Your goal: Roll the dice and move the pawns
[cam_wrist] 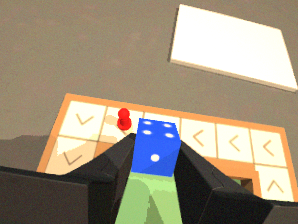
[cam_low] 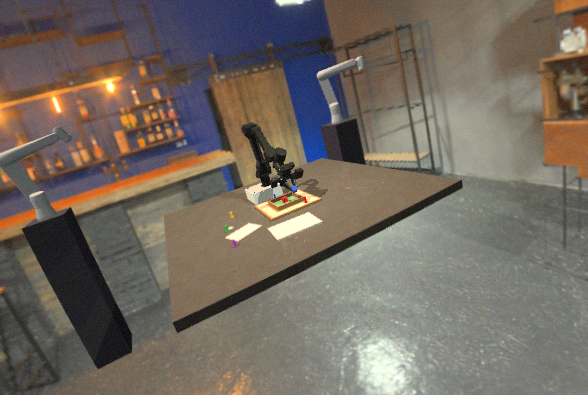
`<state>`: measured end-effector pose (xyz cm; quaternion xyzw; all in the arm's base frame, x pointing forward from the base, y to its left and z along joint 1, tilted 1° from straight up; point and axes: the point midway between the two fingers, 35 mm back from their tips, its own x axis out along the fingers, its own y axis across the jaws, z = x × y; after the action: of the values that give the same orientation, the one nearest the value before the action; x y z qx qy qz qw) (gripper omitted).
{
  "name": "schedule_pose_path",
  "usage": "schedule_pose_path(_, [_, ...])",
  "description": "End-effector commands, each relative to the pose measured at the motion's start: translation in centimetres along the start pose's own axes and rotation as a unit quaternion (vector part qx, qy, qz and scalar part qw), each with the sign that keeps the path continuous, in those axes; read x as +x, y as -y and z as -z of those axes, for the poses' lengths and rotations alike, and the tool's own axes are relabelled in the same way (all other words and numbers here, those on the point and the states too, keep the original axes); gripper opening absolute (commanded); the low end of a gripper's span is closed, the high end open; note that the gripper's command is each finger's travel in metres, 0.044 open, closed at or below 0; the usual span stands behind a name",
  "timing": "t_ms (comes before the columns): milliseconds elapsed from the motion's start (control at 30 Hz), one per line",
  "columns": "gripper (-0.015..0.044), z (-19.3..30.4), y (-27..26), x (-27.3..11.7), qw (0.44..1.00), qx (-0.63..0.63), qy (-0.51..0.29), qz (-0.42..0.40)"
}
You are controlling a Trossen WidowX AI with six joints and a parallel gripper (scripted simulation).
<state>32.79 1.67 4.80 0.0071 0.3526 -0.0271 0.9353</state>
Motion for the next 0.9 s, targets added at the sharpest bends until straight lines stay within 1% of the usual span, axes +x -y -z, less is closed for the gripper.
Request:
schedule_pose_path(0, [0.0, -0.3, 0.0, -1.4, 1.0, 0.003, 0.009, 0.001])
schedule_pose_path(200, [0.0, -0.3, 0.2, -5.6, 1.0, 0.003, 0.008, 0.001])
schedule_pose_path(833, [0.0, -0.3, 0.1, -5.6, 1.0, 0.0, 0.01, -0.001])
schedule_pose_path(867, [0.0026, -0.3, 0.1, -5.6, 1.0, 0.0, 0.01, -0.001])
